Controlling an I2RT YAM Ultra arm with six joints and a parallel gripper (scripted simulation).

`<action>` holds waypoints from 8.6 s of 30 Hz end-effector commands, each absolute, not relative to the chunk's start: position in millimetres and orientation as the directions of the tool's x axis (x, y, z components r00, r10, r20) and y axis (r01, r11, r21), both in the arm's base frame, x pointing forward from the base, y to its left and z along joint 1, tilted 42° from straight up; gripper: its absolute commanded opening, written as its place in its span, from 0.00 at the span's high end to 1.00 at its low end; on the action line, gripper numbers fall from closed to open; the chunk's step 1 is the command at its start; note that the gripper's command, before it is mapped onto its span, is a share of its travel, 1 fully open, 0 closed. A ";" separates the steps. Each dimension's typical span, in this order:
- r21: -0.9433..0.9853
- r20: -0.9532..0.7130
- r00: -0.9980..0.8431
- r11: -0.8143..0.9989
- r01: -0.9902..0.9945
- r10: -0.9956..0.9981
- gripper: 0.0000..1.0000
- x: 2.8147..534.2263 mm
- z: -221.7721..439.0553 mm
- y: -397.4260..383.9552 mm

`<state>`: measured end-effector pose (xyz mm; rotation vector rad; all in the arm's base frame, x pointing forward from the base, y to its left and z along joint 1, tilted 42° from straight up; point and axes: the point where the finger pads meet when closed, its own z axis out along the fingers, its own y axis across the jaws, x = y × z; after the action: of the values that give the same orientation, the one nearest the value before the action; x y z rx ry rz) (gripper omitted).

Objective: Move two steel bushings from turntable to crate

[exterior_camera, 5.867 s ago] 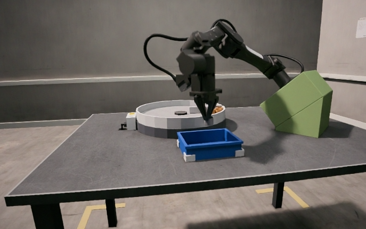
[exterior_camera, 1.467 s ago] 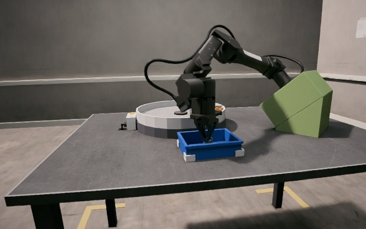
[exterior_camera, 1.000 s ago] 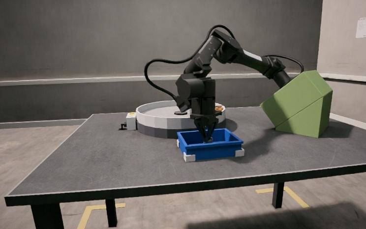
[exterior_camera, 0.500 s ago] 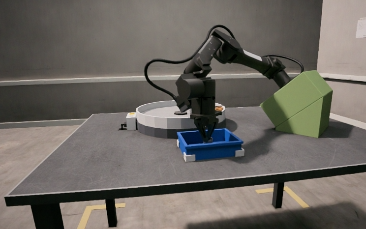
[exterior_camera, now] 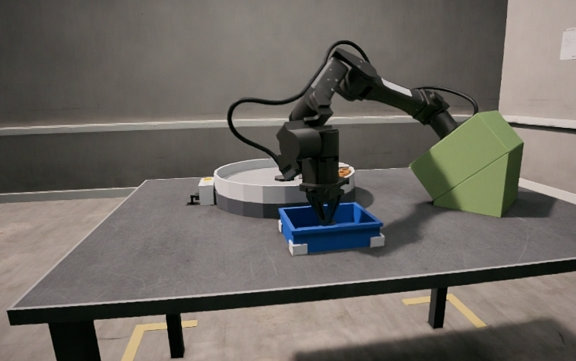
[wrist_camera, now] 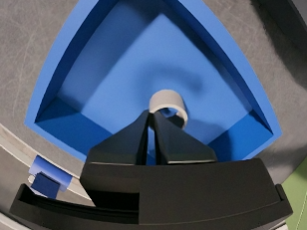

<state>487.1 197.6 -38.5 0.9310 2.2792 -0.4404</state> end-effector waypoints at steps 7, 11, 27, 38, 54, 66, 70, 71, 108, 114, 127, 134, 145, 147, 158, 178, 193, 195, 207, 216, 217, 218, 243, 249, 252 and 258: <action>-0.029 -0.667 -0.548 0.718 0.695 0.504 1.00 488.7 -28.9 214.2; -0.036 -0.666 -0.552 0.718 0.695 0.501 1.00 487.6 -29.1 213.4; -0.036 -0.666 -0.552 0.718 0.695 0.501 1.00 487.6 -29.1 213.4; -0.034 -0.667 -0.551 0.718 0.695 0.502 1.00 488.7 -30.7 214.0; -0.024 -0.669 -0.544 0.717 0.697 0.507 1.00 494.6 -33.7 214.6; -0.032 -0.667 -0.549 0.716 0.697 0.504 1.00 493.2 -34.8 213.3; -0.032 -0.667 -0.549 0.716 0.697 0.504 1.00 493.2 -34.8 213.3; -0.032 -0.667 -0.549 0.716 0.697 0.504 1.00 493.2 -34.8 213.3; -0.058 -0.663 -0.562 0.714 0.697 0.495 1.00 492.3 -38.7 208.9; -0.048 -0.664 -0.557 0.715 0.697 0.498 1.00 493.2 -34.2 210.5; -0.044 -0.666 -0.554 0.715 0.697 0.500 1.00 493.8 -31.6 210.9; -0.044 -0.666 -0.554 0.715 0.697 0.500 1.00 493.8 -31.6 210.9; -0.044 -0.666 -0.554 0.715 0.697 0.500 1.00 493.8 -31.6 210.9; -0.042 -0.666 -0.554 0.715 0.697 0.500 1.00 494.0 -31.0 211.0; -0.041 -0.666 -0.553 0.715 0.698 0.501 1.00 489.0 -33.8 206.8; -0.030 -0.668 -0.547 0.715 0.698 0.505 1.00 492.0 -30.5 208.9; -0.030 -0.668 -0.547 0.715 0.698 0.505 1.00 492.0 -30.5 208.9; -0.030 -0.668 -0.547 0.715 0.698 0.505 1.00 492.0 -30.5 208.9; -0.031 -0.668 -0.547 0.715 0.698 0.505 0.86 491.8 -30.5 208.7; -0.031 -0.668 -0.547 0.715 0.698 0.505 0.86 491.8 -30.5 208.7; -0.031 -0.668 -0.547 0.715 0.698 0.505 0.86 491.8 -30.5 208.7; -0.031 -0.668 -0.547 0.715 0.698 0.505 0.86 491.8 -30.5 208.7; -0.015 -0.674 -0.533 0.711 0.703 0.512 0.86 482.5 -2.5 223.1; -0.021 -0.673 -0.536 0.711 0.703 0.509 0.86 472.8 9.0 232.0; -0.015 -0.674 -0.532 0.711 0.703 0.512 0.86 466.4 23.0 239.3; -0.049 -0.671 -0.550 0.711 0.702 0.497 0.86 453.6 22.8 247.9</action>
<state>468.1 237.2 11.0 0.9255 2.2679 -0.3806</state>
